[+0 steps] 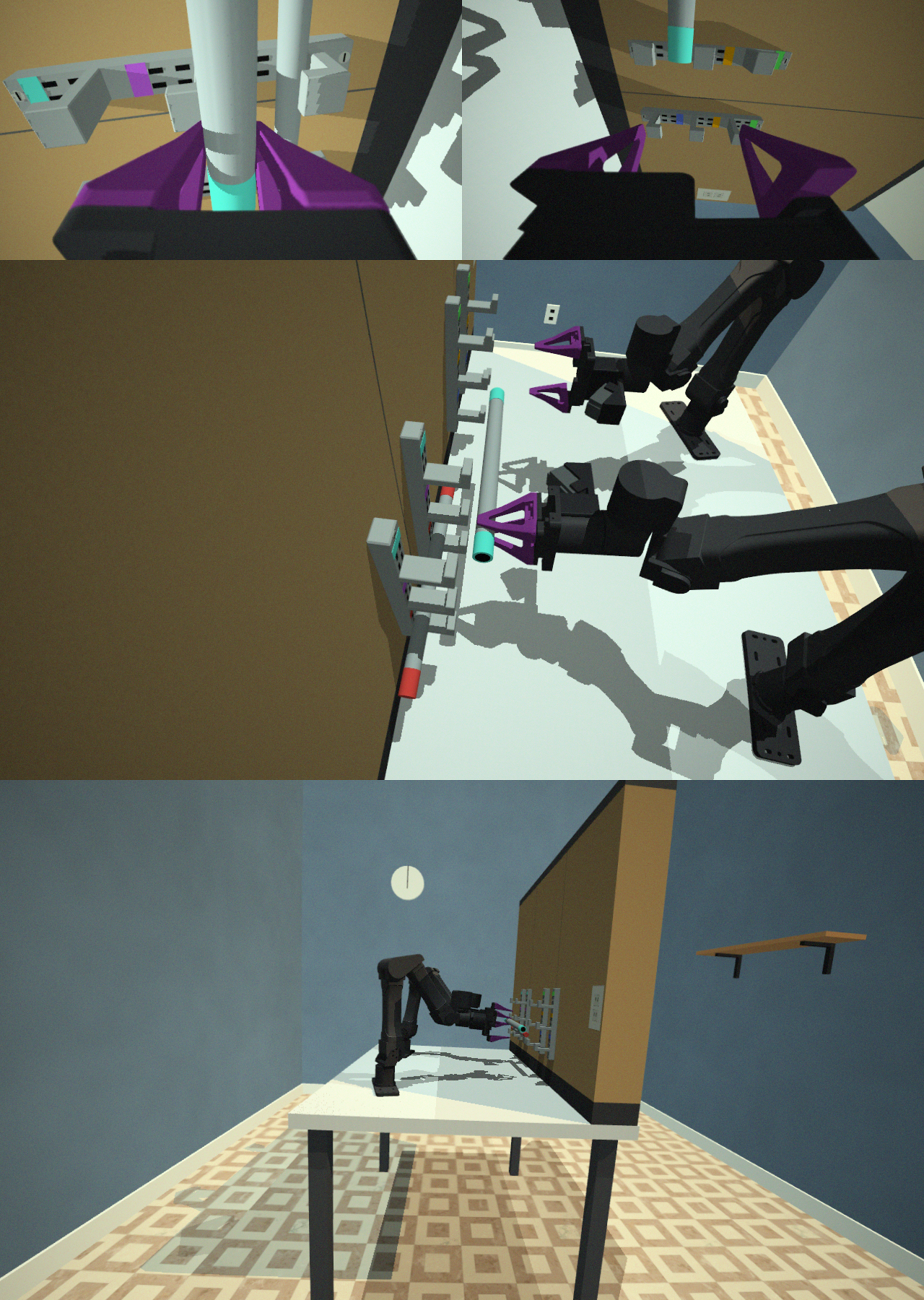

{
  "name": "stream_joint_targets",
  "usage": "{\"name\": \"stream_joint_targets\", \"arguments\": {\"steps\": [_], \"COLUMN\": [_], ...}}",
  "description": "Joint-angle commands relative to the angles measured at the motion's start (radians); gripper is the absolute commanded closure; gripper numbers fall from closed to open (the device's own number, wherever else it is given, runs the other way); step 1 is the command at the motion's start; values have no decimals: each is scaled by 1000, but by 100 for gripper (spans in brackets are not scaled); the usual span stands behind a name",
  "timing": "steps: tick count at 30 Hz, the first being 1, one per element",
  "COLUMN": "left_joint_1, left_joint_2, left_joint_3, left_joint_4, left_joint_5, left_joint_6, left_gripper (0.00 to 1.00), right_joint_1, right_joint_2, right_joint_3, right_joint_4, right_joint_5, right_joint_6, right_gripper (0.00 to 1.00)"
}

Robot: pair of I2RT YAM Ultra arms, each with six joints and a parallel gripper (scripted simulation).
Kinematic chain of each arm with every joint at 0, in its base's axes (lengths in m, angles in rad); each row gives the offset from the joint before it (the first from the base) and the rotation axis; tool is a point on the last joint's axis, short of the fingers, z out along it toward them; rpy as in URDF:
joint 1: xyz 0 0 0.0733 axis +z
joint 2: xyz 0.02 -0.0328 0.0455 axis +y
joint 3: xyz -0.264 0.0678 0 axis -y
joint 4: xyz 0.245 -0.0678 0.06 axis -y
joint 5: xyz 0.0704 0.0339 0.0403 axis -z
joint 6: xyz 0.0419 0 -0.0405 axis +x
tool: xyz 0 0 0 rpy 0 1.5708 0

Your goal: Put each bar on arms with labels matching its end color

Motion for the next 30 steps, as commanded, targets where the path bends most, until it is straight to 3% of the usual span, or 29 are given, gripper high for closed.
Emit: {"name": "stream_joint_targets", "arguments": {"steps": [1,30], "left_joint_1": [29,195], "left_joint_2": [-73,-229], "left_joint_3": [9,66], "left_joint_4": [43,-167], "left_joint_5": [35,202], "left_joint_6": [-28,-26], "left_gripper": [100,100], "right_joint_1": [-9,-9], "right_joint_2": [-35,-35], "right_joint_3": [2,2], "right_joint_4": [36,36], "right_joint_5": [-4,-4], "right_joint_6": [10,10], "right_gripper": [0,0]}}
